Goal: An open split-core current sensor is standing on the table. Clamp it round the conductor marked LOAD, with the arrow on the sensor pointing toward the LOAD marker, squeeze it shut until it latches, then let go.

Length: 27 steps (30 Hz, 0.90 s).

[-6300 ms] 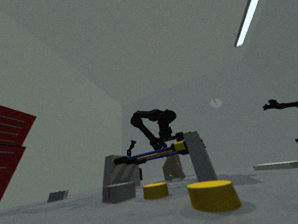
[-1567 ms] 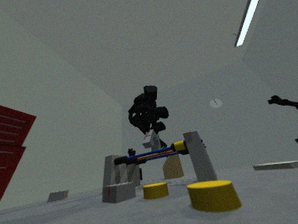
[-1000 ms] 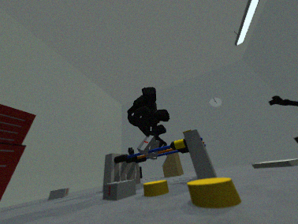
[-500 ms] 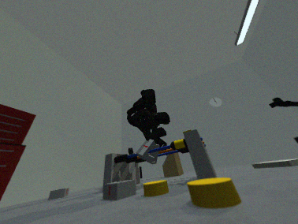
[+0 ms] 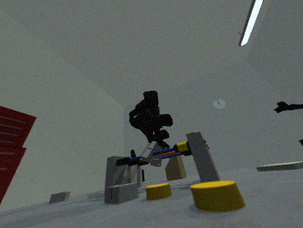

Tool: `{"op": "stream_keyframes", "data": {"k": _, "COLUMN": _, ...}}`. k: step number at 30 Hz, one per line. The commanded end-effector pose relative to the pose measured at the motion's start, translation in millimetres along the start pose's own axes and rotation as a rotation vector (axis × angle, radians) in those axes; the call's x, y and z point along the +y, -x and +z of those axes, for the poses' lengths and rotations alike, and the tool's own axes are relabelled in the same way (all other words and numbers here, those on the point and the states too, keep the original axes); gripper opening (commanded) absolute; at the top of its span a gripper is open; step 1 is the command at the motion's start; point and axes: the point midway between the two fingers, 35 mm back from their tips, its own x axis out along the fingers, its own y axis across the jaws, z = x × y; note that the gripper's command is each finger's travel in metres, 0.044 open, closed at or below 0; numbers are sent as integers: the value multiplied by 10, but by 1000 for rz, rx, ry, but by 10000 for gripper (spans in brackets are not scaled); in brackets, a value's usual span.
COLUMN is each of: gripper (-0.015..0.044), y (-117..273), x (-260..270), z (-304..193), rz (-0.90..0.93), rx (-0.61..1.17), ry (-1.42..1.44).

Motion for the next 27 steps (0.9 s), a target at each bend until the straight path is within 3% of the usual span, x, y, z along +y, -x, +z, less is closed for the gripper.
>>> {"op": "stream_keyframes", "data": {"k": 1, "gripper": 0, "y": 4, "x": -2, "z": -1, "rz": 0, "rx": 0, "ry": -2}}
{"op": "stream_keyframes", "data": {"k": 27, "gripper": 0, "y": 1, "x": -11, "z": 1, "rz": 9, "rx": -1, "ry": -1}}
